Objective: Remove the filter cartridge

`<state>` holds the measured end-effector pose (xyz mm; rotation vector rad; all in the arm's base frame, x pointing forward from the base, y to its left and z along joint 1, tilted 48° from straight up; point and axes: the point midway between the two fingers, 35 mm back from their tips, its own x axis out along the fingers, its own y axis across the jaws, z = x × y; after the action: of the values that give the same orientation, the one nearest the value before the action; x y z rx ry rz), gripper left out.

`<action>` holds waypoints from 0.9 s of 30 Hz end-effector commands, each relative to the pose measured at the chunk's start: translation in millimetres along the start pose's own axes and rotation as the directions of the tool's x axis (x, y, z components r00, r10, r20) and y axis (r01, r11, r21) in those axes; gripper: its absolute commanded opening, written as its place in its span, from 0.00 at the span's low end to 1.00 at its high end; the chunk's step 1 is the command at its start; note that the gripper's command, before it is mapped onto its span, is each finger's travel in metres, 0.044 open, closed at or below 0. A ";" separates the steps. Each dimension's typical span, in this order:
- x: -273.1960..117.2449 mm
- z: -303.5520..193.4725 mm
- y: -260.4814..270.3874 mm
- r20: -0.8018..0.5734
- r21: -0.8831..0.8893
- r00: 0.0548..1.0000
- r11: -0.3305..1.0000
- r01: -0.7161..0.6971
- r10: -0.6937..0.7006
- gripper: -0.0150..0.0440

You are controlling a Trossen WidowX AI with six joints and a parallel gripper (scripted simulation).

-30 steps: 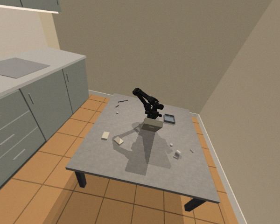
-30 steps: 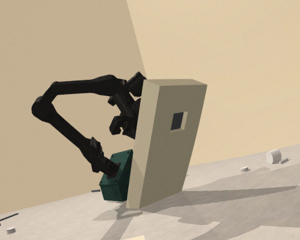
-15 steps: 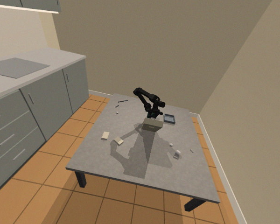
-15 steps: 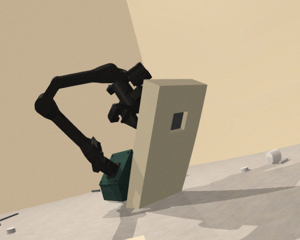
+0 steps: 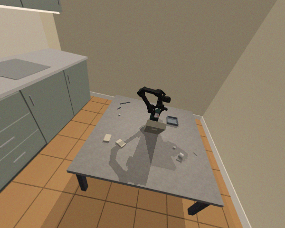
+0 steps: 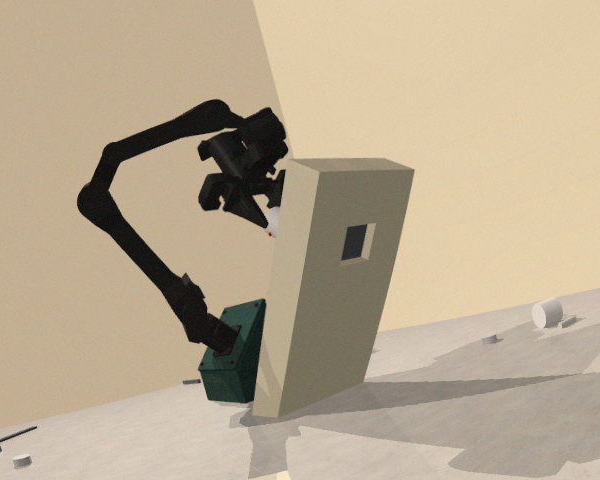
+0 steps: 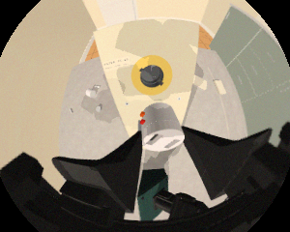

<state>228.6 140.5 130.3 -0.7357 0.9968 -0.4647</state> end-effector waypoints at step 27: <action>-2.8 -29.1 130.3 -0.077 -0.283 0.986 0.945 -0.165 0.149 0.25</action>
<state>215.3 209.3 38.0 -0.8484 1.1400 -0.2869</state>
